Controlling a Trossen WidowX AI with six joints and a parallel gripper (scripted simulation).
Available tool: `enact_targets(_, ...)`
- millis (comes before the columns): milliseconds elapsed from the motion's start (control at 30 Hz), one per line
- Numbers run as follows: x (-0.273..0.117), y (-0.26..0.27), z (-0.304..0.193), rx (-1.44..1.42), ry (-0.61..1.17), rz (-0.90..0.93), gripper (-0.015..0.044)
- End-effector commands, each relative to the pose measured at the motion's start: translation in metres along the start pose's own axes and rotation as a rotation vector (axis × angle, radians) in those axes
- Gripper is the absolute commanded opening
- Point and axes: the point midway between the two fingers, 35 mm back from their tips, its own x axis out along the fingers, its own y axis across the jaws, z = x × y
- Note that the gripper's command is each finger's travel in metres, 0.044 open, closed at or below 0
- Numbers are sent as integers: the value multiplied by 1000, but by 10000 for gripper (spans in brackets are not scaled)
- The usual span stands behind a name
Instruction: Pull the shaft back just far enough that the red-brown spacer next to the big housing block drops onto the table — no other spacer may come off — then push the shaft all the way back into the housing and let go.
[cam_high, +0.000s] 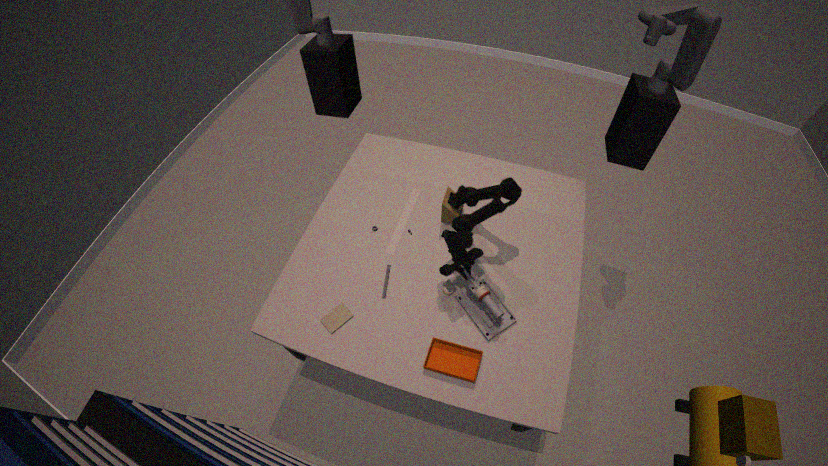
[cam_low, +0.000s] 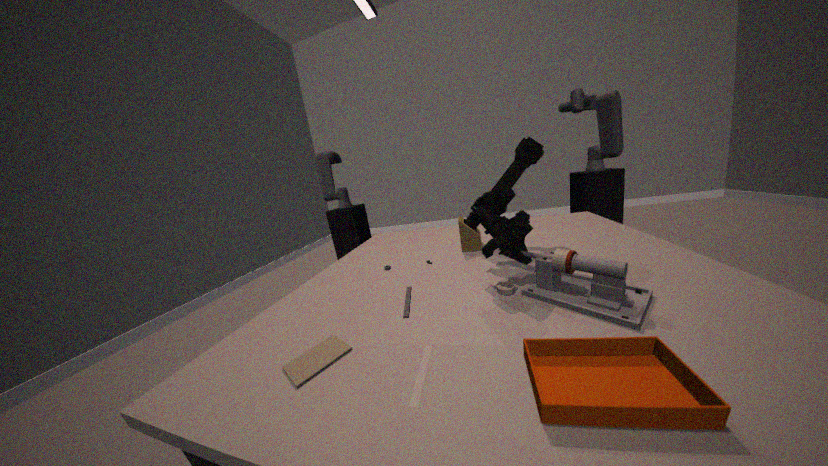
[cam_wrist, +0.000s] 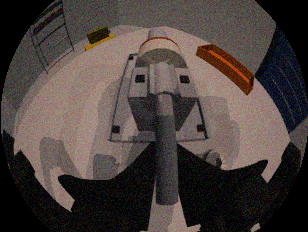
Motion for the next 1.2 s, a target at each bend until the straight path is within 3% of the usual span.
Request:
enact_targets(0,-2,0,-2,2,1,2,0)
enact_targets(1167,-4,0,-5,2,1,1,0)
